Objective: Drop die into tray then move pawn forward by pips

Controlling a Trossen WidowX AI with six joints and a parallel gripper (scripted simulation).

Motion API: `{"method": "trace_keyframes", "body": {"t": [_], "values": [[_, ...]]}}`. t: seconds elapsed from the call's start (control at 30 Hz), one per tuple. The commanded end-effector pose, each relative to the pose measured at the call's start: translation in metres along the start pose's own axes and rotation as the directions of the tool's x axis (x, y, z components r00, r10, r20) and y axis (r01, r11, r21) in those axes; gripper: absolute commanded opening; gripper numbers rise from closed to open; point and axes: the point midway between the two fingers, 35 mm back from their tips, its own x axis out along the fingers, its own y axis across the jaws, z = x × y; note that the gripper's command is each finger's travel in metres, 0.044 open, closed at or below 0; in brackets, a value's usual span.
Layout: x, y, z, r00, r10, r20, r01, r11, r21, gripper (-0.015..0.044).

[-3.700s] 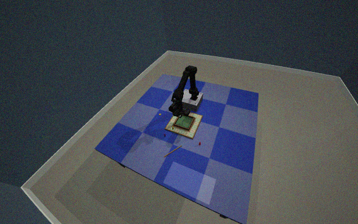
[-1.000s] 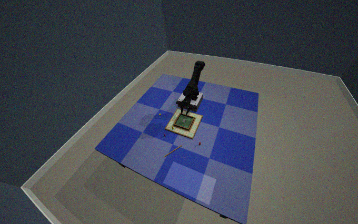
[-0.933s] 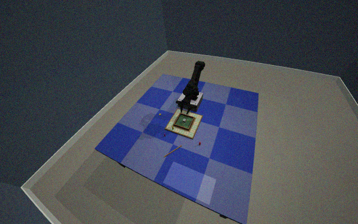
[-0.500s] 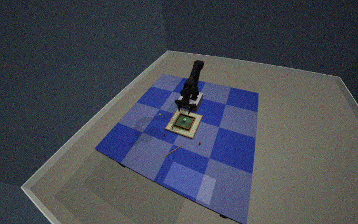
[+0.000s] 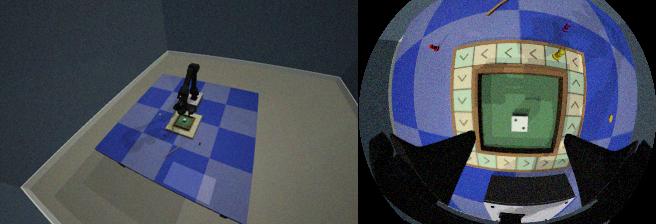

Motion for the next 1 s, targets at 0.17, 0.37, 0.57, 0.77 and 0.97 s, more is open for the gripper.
{"method": "trace_keyframes", "body": {"t": [0.17,0.37,0.57,0.77,0.97], "values": [[0.006,-0.020,0.047,1.000,-0.006,-0.019,0.003,0.992,-0.124,0.0282],[0.028,-0.053,0.100,0.998,-0.010,-0.056,-0.006,0.961,-0.276,0.0200],[0.038,-0.066,0.114,0.997,-0.012,-0.071,-0.012,0.946,-0.323,0.0200],[0.038,-0.069,0.115,0.997,-0.012,-0.071,-0.012,0.946,-0.323,0.0200],[0.053,-0.069,0.114,0.997,-0.012,-0.071,-0.012,0.946,-0.323,0.0200]]}}
